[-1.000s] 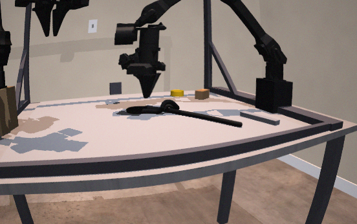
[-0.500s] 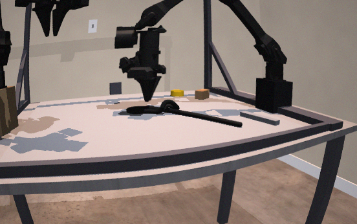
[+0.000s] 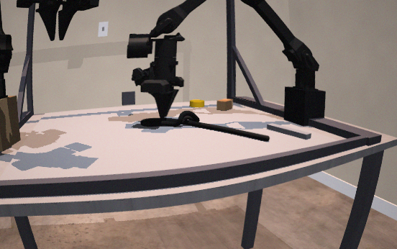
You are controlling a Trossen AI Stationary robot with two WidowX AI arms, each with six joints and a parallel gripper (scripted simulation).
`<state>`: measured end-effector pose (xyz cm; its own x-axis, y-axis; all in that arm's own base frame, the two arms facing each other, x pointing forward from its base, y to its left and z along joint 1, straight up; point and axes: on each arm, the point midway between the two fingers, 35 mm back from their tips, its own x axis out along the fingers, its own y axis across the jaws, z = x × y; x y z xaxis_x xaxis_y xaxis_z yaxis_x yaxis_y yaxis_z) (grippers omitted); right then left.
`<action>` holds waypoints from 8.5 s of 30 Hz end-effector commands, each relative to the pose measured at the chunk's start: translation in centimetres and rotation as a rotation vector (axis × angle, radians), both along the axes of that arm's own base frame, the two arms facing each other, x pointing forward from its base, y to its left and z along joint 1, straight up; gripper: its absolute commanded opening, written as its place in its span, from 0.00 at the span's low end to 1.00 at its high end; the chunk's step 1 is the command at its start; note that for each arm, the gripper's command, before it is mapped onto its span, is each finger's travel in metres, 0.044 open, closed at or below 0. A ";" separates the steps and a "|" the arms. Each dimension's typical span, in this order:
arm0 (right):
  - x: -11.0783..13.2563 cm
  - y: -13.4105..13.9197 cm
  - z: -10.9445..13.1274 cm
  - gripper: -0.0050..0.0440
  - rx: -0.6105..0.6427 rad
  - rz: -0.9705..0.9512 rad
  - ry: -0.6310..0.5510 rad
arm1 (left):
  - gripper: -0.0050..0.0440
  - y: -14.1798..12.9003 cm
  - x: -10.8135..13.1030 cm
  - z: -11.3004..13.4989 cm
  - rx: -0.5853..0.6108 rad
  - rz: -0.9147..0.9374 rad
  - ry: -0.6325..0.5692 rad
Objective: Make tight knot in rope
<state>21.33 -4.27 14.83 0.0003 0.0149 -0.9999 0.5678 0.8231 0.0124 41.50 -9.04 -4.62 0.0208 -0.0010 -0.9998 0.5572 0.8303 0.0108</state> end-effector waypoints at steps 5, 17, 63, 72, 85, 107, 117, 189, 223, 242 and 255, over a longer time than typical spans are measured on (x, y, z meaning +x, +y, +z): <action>0.1 0.0 0.4 0.31 0.001 0.004 -0.018 | 0.27 -0.1 0.3 -0.1 -0.006 -0.002 -0.012; 0.1 0.0 0.4 0.31 0.001 0.004 -0.018 | 0.20 -0.1 0.3 -0.1 -0.006 -0.002 -0.012; 0.1 0.0 0.4 0.31 0.001 0.004 -0.018 | 0.20 -0.1 0.2 3.9 -0.006 -0.002 -0.012; 0.1 0.0 0.4 0.31 0.001 0.004 -0.018 | 0.20 -0.2 -0.2 3.9 -0.006 -0.002 -0.012; 0.1 0.0 0.4 0.31 0.001 0.004 -0.018 | 0.20 -0.4 -1.6 3.8 -0.007 -0.002 -0.011; 0.1 0.0 0.4 0.31 0.001 0.004 -0.018 | 0.20 -0.8 -3.7 3.7 -0.007 -0.002 -0.010; 0.1 0.0 0.4 0.31 0.001 0.004 -0.018 | 0.20 -1.0 -4.7 3.7 -0.007 -0.002 -0.009; 0.1 0.0 0.4 0.31 0.001 0.004 -0.018 | 0.20 -1.9 -9.6 0.6 -0.008 -0.002 -0.005; 0.1 0.0 0.4 0.31 0.001 0.004 -0.018 | 0.31 -1.8 -9.7 7.4 -0.008 -0.002 -0.006; 0.1 0.0 0.4 0.31 0.001 0.004 -0.018 | 0.31 -1.8 -9.8 11.5 -0.008 -0.002 -0.006; 0.1 0.0 0.4 0.31 0.001 0.004 -0.018 | 0.31 -7.2 -16.0 14.9 -0.013 -0.002 -0.001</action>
<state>21.33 -4.27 14.83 0.0003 0.0149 -0.9999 0.5678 0.8231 0.0124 28.38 -13.82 7.71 -0.0071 0.0073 -0.9999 0.5519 0.8339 0.0022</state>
